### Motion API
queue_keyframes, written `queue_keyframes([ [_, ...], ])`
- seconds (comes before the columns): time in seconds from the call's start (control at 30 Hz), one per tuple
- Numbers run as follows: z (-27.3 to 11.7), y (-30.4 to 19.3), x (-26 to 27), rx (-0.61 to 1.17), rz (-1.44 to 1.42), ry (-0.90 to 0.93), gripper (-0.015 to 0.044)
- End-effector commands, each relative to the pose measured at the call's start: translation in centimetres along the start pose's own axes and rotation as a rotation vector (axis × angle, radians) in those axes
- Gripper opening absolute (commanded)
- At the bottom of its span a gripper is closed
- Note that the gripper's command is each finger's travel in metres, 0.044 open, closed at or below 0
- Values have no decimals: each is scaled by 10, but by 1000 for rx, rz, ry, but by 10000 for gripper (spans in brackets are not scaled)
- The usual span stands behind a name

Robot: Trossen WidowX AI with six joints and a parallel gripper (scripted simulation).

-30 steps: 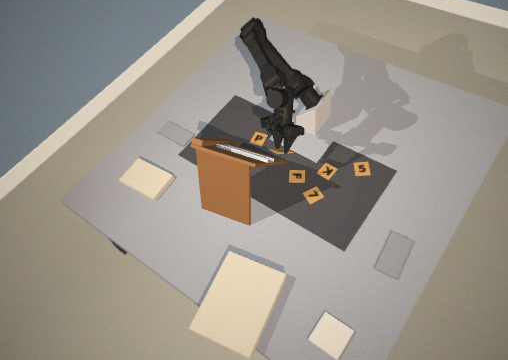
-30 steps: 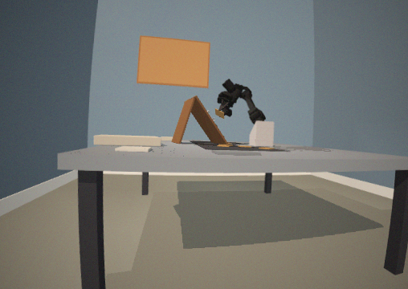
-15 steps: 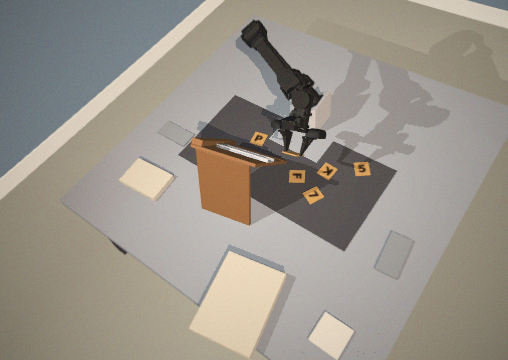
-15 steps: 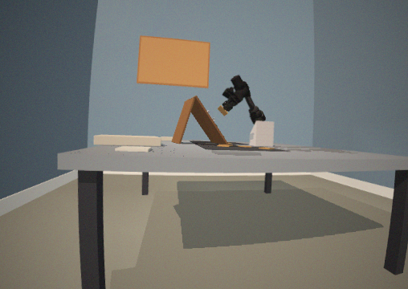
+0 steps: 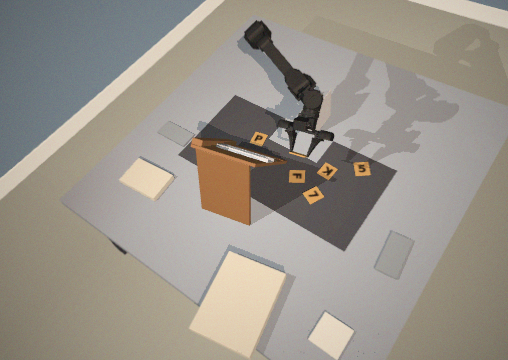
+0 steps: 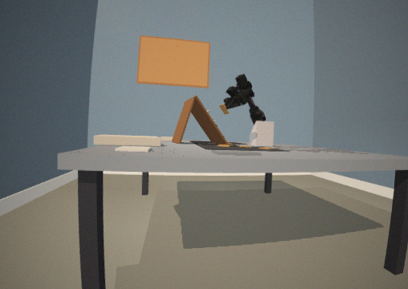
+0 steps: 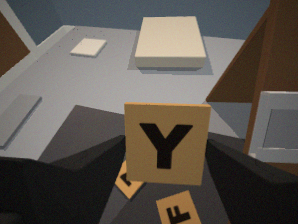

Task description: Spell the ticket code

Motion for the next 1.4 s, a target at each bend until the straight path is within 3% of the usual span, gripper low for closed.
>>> queue_keyframes([
  [0.0, 14, -1, 2, 6, -15, -5, 0],
  [0.27, 48, -2, 0, 0, -12, -8, 0],
  [1.37, 48, -1, 0, 0, -12, -8, 0],
])
Point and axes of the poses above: the point midway between the two fingers, 35 mm back from their tips, its own z axis out along the fingers, its own x axis across the jaws, y = z × x, the point moved 3 cm from there along -z, back along the fingers, and after that the axes turned 7 degrees about z, right-handed, at the moved point
